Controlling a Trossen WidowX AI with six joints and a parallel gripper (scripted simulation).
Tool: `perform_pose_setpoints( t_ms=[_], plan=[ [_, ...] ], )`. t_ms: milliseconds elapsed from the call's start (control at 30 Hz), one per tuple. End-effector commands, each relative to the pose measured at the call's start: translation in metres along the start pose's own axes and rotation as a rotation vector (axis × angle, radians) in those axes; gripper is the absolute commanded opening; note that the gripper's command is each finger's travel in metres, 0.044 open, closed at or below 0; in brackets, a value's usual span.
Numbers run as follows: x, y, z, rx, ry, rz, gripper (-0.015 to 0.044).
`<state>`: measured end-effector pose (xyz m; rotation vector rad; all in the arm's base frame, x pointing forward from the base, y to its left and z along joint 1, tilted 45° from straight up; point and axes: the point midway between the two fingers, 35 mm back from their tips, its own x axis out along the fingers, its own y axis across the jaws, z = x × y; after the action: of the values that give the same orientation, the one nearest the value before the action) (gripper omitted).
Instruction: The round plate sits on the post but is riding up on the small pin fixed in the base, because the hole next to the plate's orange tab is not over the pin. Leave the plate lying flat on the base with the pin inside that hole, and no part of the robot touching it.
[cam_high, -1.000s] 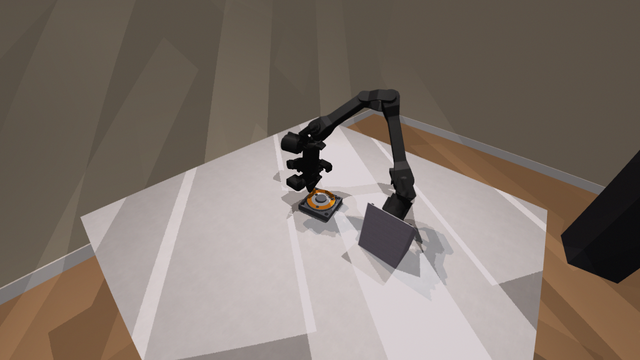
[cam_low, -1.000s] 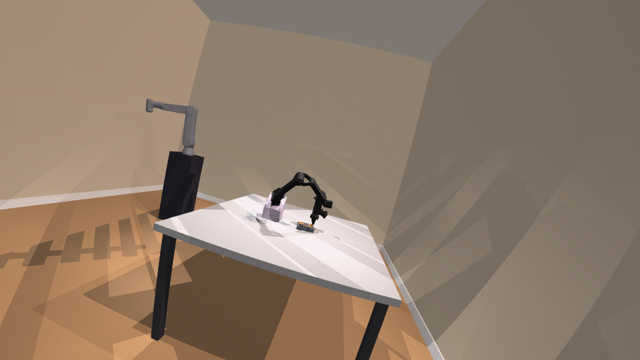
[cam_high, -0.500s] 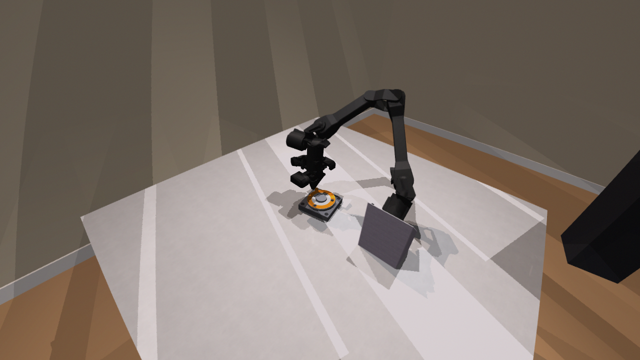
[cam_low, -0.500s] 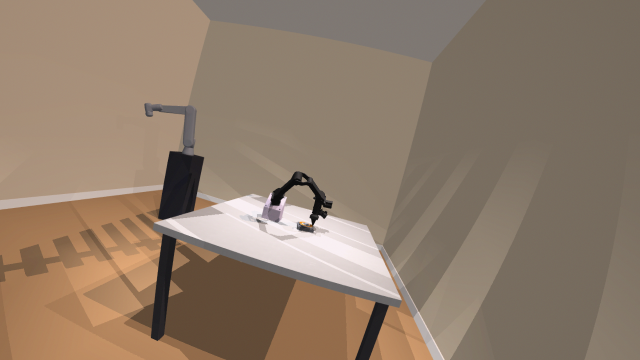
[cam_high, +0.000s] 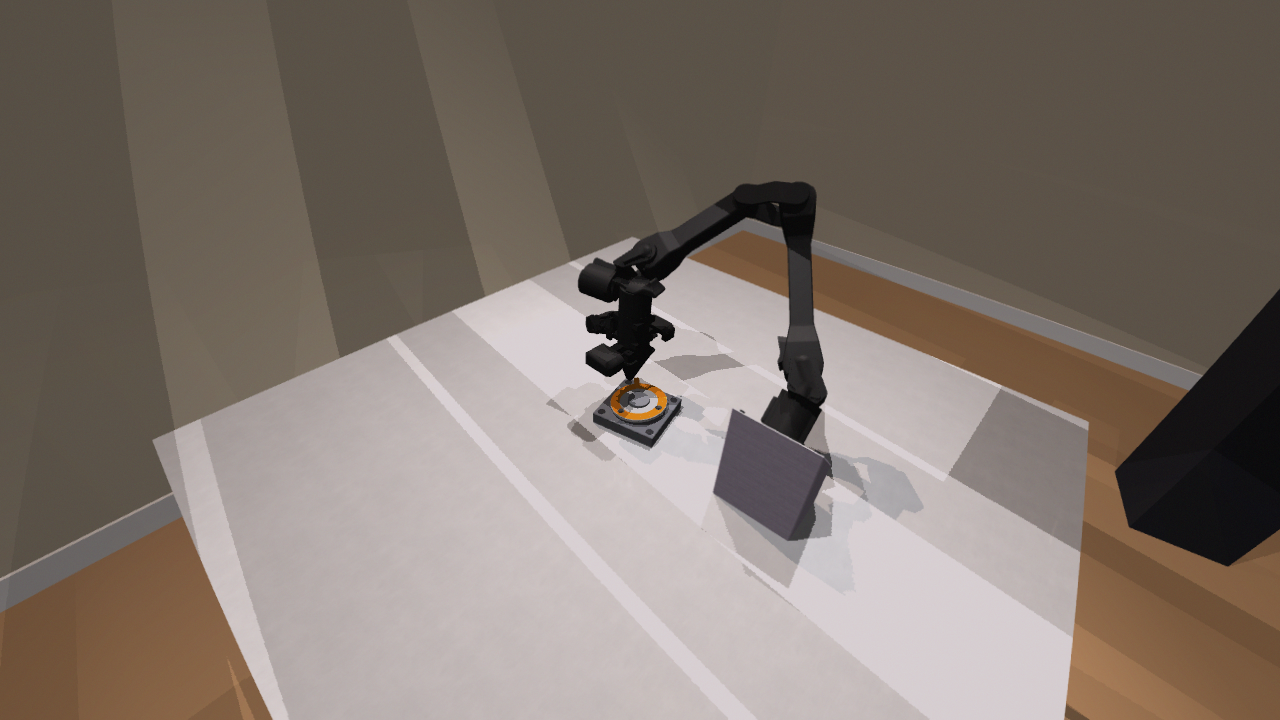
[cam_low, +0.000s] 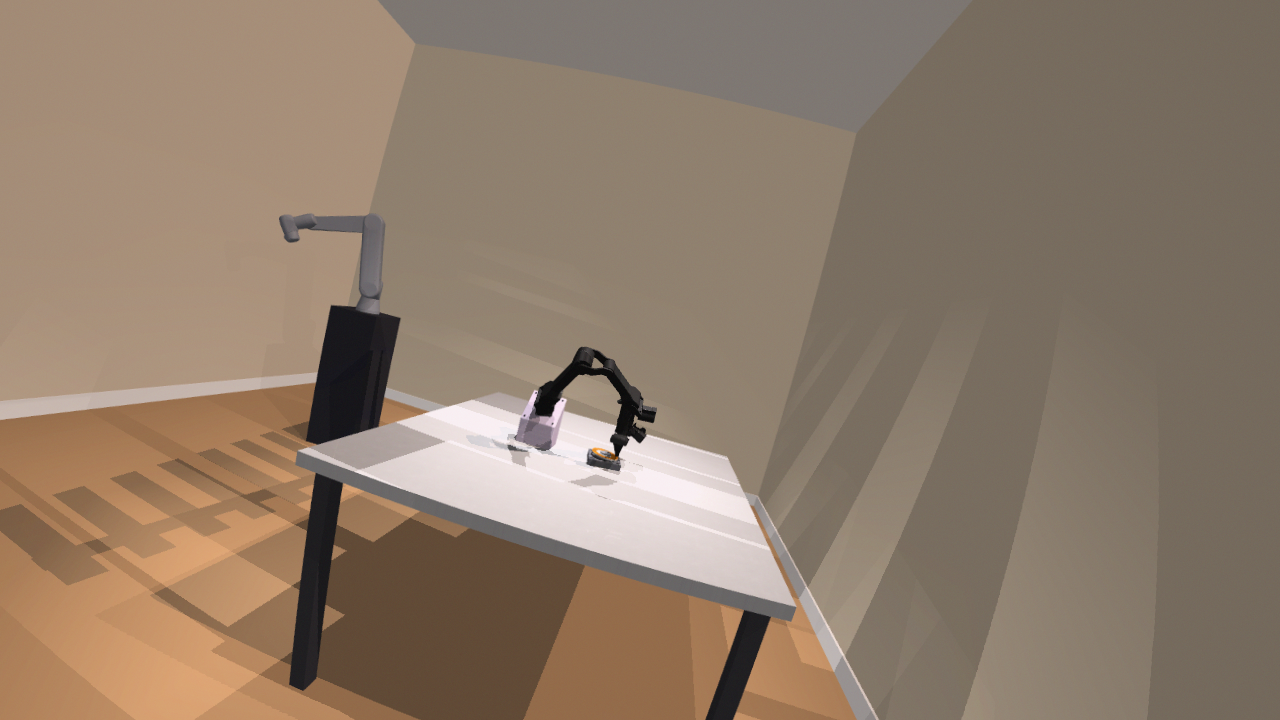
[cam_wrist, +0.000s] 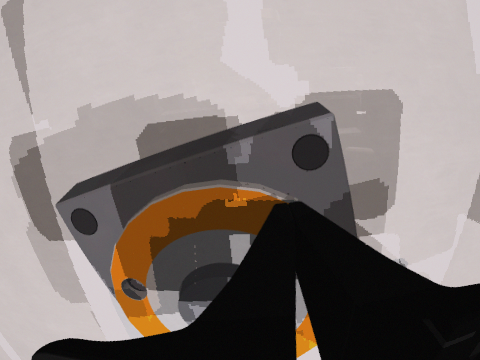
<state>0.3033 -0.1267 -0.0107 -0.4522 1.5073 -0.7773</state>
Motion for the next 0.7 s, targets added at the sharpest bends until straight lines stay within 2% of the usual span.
perform_pose_setpoints(
  t_ms=[0,667],
  plan=[
    [0.003,-0.004,-0.008,-0.011,0.016,-0.009,0.0],
    [0.001,-0.015,-0.019,-0.012,0.016,-0.01,0.0]
  ],
)
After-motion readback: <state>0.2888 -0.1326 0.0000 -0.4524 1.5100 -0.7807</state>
